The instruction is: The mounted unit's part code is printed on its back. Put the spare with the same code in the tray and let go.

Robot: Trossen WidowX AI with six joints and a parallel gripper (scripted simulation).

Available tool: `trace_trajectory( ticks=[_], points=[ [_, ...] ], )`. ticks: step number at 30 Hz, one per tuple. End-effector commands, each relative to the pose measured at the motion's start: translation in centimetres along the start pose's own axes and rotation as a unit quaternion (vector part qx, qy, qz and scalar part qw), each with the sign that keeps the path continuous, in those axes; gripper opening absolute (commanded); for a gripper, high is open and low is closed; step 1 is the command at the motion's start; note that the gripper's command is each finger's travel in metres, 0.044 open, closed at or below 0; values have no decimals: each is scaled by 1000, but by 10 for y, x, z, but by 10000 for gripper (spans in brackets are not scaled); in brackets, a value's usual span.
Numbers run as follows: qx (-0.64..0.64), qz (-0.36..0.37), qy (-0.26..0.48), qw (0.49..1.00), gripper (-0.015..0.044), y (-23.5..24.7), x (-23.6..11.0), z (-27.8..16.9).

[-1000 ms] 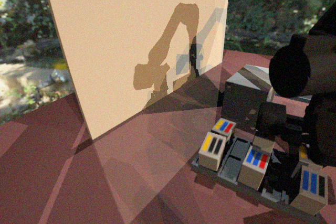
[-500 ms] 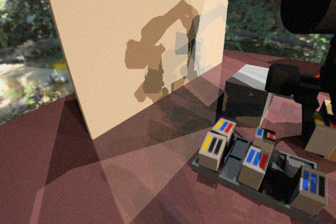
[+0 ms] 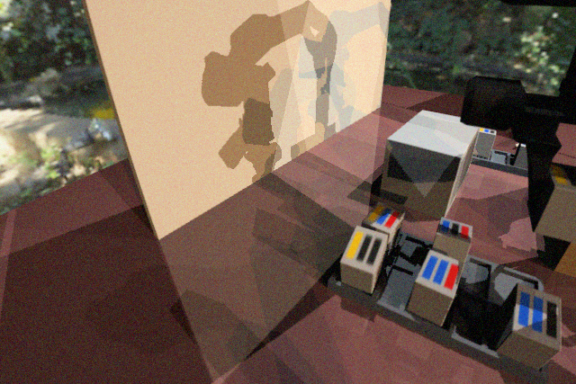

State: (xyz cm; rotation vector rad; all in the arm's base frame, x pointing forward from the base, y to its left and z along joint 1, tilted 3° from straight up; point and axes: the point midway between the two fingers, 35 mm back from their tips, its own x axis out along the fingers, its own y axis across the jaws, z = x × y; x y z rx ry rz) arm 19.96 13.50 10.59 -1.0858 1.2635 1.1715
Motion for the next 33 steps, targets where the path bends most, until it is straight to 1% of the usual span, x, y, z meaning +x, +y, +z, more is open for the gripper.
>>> trace_trajectory(
  ticks=[1, 9, 16, 33],
  points=[
    [-2, -3, -2, 1000, 0, -2, -20, 2],
    [-3, -3, -2, 1000, 0, -1, -53, 2],
    [0, -3, -3, 1000, 0, -7, -55, -1],
    [15, -6, -1, 1000, 0, -73, -62, -53]
  ],
)
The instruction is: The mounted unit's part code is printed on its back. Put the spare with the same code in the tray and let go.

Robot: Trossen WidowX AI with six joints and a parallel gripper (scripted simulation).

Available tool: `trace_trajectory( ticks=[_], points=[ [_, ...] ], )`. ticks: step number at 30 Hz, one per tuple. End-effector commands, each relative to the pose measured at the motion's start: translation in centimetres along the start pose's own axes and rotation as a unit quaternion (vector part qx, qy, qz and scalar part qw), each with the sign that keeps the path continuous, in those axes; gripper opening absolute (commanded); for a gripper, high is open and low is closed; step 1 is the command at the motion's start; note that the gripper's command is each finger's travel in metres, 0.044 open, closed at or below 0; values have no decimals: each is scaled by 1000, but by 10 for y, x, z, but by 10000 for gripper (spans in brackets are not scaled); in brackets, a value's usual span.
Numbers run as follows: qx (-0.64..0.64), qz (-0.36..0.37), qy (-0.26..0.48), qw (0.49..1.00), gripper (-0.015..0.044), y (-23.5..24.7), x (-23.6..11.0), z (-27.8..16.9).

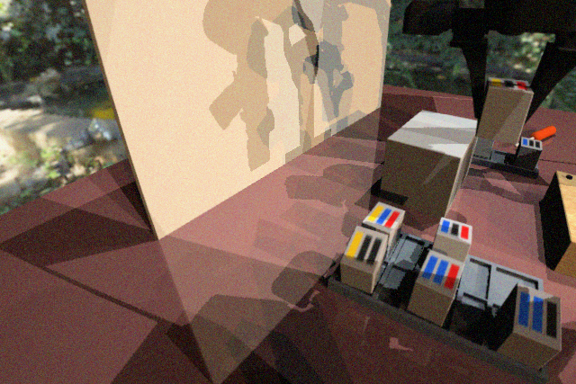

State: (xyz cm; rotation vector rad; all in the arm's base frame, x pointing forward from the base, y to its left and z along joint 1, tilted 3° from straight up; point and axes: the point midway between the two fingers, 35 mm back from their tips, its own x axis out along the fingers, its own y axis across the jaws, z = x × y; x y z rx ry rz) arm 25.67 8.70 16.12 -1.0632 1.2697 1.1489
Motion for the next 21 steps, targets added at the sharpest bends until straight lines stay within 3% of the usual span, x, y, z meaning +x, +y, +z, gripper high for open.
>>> trace_trajectory(
  ticks=[1, 21],
  points=[
    [1, -4, 2, 1000, 0, -17, -3, -16],
    [18, -7, 3, 1000, 0, -77, -7, -110]
  ],
)
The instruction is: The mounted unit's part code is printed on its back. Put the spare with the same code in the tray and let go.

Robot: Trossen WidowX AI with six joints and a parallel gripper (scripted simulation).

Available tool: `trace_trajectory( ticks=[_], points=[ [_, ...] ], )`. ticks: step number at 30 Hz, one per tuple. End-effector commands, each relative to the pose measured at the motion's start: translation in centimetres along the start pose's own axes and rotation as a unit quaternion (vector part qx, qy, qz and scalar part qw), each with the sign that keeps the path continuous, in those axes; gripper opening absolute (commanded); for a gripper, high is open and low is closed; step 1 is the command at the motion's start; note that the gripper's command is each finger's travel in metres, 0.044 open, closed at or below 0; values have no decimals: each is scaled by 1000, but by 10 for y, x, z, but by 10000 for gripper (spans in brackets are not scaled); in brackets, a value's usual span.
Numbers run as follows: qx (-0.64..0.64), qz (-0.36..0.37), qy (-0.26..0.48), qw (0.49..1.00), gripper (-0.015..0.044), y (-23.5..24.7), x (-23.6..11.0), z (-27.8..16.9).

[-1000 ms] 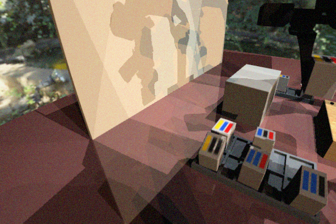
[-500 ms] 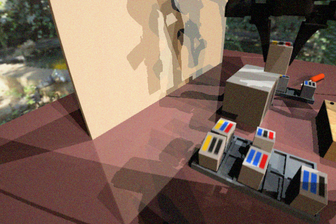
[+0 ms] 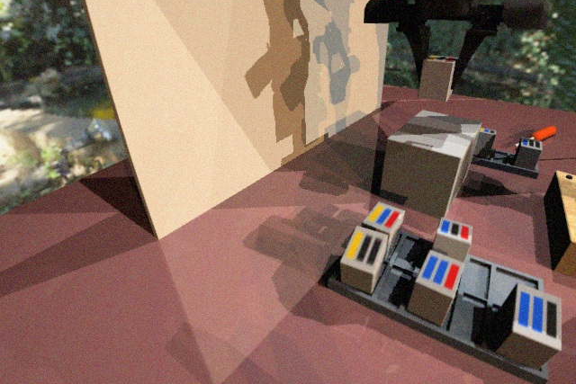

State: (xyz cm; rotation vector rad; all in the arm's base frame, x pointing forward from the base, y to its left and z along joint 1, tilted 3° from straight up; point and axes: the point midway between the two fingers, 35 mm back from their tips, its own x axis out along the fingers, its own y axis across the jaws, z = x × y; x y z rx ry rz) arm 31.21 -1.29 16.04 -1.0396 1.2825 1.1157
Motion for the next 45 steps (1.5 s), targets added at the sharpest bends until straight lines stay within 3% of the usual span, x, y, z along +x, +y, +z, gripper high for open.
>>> trace_trajectory(
  ticks=[1, 17, 33, 45],
  points=[
    [-2, -4, 3, 1000, 0, -12, -3, -24],
    [-19, -6, 9, 1000, 0, -37, -3, -122],
    [-35, -3, 15, 999, 0, -30, 1, -229],
    [-35, -3, 15, 999, 0, -29, 6, -235]
  ],
)
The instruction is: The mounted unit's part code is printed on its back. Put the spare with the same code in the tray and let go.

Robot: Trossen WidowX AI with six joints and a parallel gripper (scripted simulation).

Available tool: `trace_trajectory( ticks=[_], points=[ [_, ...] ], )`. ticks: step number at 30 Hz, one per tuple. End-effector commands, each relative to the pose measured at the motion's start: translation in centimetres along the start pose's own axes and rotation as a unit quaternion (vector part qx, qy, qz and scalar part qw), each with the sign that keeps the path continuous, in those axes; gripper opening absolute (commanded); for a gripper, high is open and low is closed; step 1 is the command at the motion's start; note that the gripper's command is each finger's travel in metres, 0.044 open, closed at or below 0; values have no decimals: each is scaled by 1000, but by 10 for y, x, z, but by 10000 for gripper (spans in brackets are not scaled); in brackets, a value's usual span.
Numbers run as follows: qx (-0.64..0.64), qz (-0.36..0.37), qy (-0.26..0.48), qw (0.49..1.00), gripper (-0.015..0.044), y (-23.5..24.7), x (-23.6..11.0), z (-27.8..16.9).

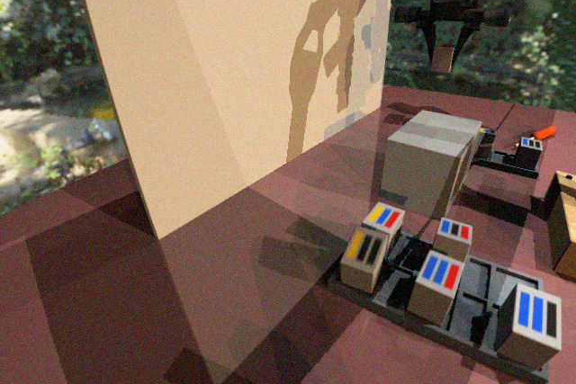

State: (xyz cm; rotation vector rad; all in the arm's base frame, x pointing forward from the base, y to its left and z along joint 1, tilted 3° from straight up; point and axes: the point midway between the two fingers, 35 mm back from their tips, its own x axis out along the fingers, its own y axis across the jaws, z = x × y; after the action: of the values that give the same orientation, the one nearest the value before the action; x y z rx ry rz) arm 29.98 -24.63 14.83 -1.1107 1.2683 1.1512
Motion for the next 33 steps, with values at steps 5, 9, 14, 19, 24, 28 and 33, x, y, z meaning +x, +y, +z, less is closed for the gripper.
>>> trace_trajectory(
  ticks=[5, 9, 14, 19, 24, 28, 33],
  points=[
    [-1, 0, 2, 1000, 0, -1, 6, -3],
    [-1, 0, 2, 1000, 0, -1, 9, -3],
    [-1, 0, 2, 1000, 0, -2, 13, -4],
    [-1, 0, 2, 1000, 0, -3, 17, -4],
    [-1, 0, 2, 1000, 0, -3, 20, -5],
    [-1, 0, 2, 1000, 0, -4, 24, -5],
    [-1, 0, 2, 1000, 0, -4, 27, -5]
  ],
)
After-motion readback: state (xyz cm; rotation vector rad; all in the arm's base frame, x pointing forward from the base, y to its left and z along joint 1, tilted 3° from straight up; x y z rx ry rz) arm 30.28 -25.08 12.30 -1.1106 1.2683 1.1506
